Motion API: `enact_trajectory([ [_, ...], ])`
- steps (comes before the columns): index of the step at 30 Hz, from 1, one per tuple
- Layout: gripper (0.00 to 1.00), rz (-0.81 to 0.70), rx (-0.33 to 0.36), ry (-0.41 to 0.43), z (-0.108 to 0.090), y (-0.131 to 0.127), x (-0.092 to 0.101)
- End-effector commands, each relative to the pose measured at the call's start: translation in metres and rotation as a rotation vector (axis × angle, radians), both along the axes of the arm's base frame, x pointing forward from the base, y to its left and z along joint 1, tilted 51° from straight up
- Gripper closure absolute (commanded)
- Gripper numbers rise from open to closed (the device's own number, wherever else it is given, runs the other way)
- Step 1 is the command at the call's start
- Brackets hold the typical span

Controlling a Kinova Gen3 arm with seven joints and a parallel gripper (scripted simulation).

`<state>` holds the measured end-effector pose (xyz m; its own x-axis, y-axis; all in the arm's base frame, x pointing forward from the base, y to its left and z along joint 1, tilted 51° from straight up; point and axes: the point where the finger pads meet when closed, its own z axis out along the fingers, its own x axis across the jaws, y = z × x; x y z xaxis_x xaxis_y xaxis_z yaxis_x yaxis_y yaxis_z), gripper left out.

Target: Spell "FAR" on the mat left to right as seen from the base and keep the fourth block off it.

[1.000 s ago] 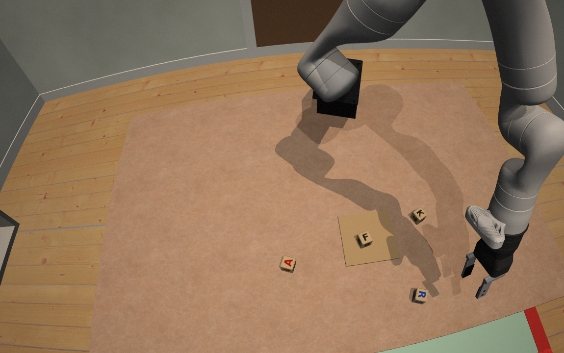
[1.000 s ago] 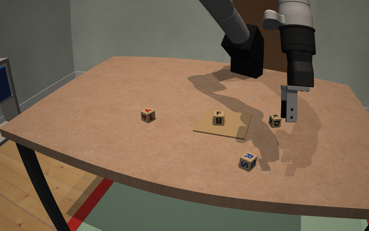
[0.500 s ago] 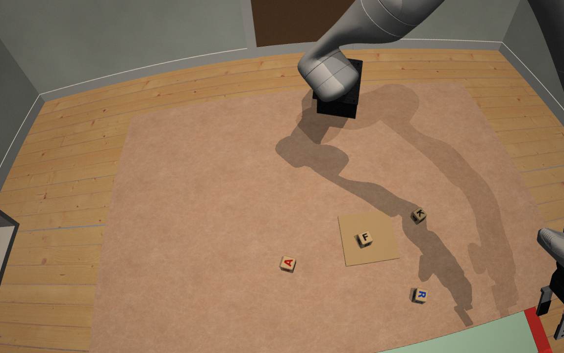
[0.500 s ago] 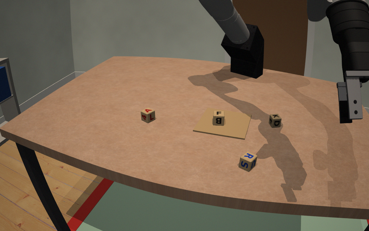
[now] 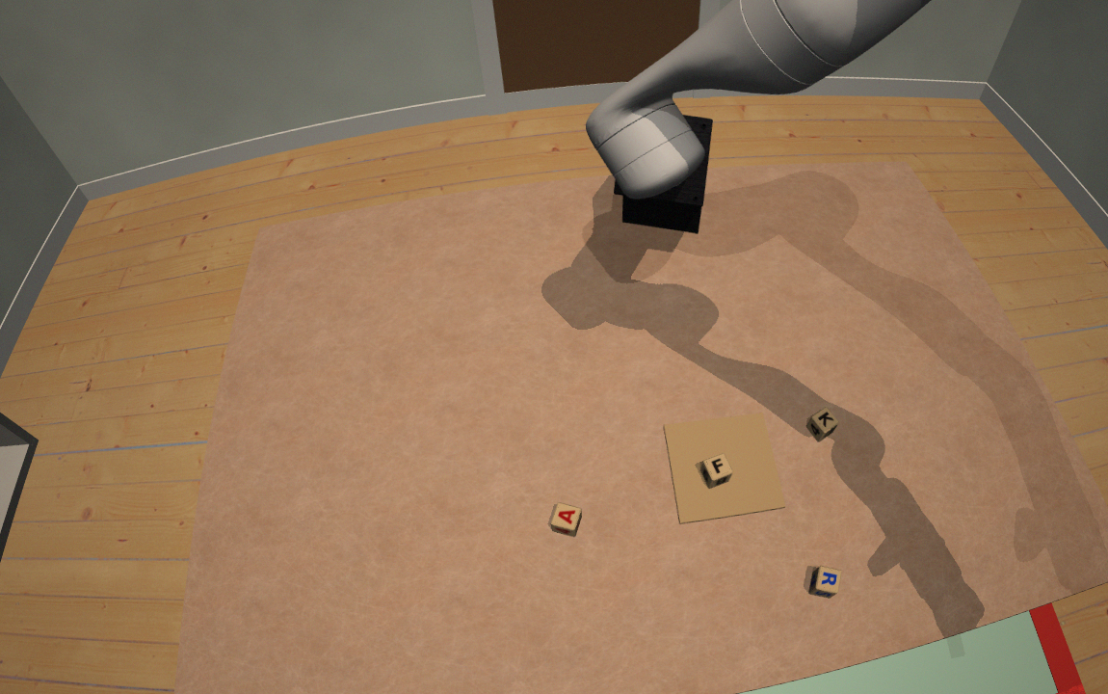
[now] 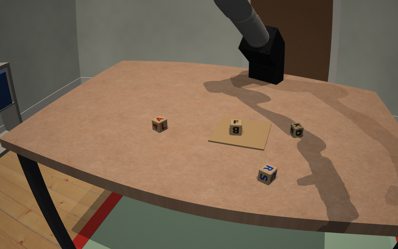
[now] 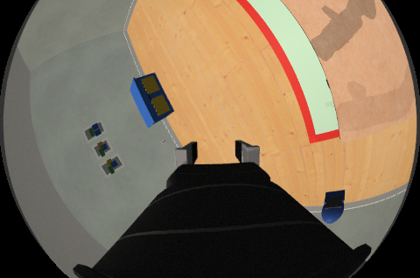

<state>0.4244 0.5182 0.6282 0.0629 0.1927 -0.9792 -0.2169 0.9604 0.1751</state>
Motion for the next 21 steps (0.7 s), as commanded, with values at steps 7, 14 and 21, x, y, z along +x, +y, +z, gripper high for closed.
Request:
enact_trajectory([
  [7, 0.0, 0.076, 0.268, -0.138, 0.105, 0.058, -0.026],
  [14, 0.0, 0.124, 0.462, -0.2, 0.164, 0.074, -0.046],
  [21, 0.0, 0.19, 0.763, -0.274, 0.242, 0.07, -0.073],
])
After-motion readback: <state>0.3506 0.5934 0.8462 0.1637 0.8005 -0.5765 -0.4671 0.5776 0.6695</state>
